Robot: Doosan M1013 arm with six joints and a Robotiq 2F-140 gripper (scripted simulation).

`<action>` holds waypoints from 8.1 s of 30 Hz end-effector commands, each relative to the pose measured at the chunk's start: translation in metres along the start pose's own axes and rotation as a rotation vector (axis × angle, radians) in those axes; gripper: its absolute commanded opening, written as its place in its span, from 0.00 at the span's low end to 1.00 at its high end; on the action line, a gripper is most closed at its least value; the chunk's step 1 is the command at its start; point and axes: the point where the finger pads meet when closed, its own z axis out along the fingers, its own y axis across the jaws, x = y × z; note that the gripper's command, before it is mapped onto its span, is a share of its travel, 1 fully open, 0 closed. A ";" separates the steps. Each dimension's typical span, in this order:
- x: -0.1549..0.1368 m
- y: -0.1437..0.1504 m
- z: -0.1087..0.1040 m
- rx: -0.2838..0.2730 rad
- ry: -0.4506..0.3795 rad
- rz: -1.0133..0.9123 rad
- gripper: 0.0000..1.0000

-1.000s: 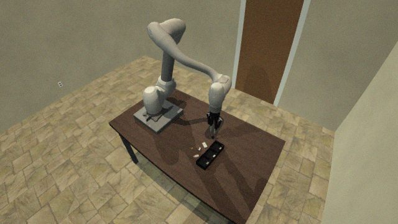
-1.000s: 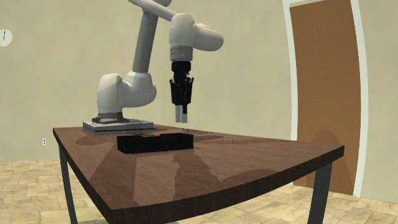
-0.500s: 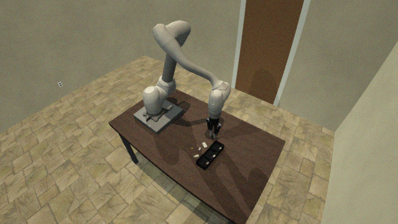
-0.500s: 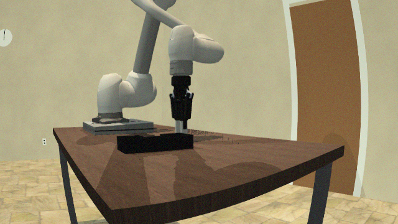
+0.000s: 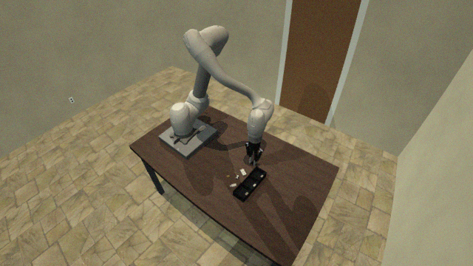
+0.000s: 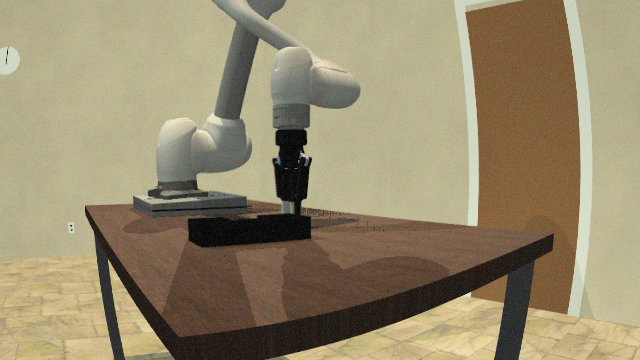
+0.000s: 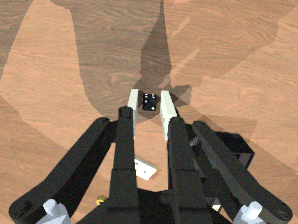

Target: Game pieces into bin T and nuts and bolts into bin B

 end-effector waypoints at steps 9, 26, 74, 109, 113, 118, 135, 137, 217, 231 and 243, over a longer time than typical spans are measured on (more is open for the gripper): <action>0.000 0.000 0.000 0.000 0.000 0.000 0.07; 0.000 0.000 0.000 0.000 0.000 0.000 0.07; 0.000 0.000 -0.067 0.000 0.000 0.000 0.07; -0.164 0.075 -0.067 0.000 0.000 0.065 0.07; -0.170 0.078 -0.067 0.000 0.000 0.065 0.07; -0.169 0.077 -0.067 0.000 0.000 0.065 0.07; -0.169 0.077 -0.049 0.000 0.000 0.065 0.07; -0.169 0.077 -0.045 0.000 0.000 0.065 0.07; -0.168 0.077 -0.067 0.000 0.000 0.065 0.19; -0.110 -0.005 -0.067 0.000 -0.001 -0.511 0.25; -0.106 -0.011 -0.067 0.001 -0.003 -0.999 0.25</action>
